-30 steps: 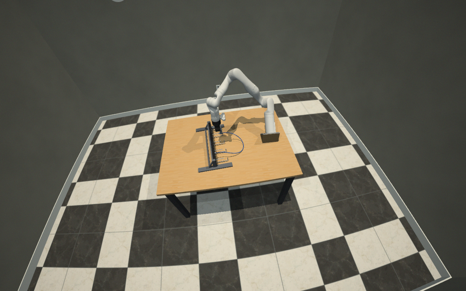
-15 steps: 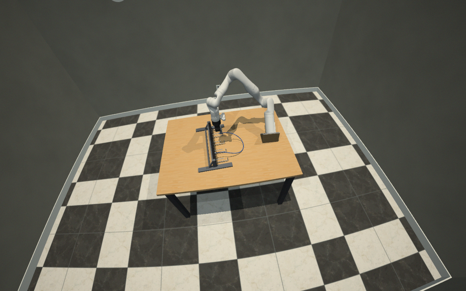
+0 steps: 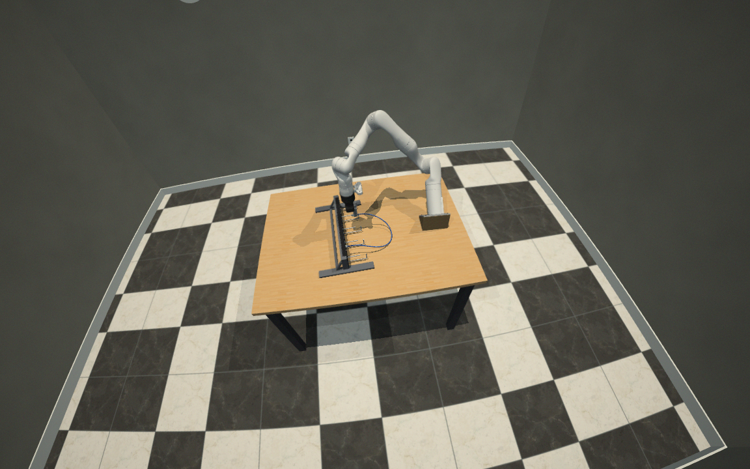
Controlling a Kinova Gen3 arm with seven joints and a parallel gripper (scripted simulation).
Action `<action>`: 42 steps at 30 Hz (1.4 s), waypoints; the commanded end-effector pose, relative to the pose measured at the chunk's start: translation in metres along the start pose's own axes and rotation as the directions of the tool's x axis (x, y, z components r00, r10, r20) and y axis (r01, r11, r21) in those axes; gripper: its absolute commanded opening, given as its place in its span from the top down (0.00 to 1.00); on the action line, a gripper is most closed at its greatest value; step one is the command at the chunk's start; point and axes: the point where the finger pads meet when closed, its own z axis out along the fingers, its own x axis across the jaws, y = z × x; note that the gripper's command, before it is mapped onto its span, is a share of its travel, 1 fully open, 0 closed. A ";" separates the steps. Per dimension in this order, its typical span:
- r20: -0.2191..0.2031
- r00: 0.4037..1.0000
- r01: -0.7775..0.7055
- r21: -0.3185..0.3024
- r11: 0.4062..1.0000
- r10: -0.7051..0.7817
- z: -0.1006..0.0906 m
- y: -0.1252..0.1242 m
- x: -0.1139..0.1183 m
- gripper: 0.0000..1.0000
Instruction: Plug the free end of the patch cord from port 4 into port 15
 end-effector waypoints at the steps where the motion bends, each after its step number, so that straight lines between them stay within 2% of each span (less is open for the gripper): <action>1: 0.000 1.000 -0.001 -0.001 1.000 0.001 0.001 0.002 0.000 1.00; 26: -0.001 1.000 -0.001 -0.001 1.000 0.001 0.024 0.026 0.000 1.00; 42: 0.000 1.000 -0.001 -0.001 1.000 0.001 0.027 0.029 0.000 1.00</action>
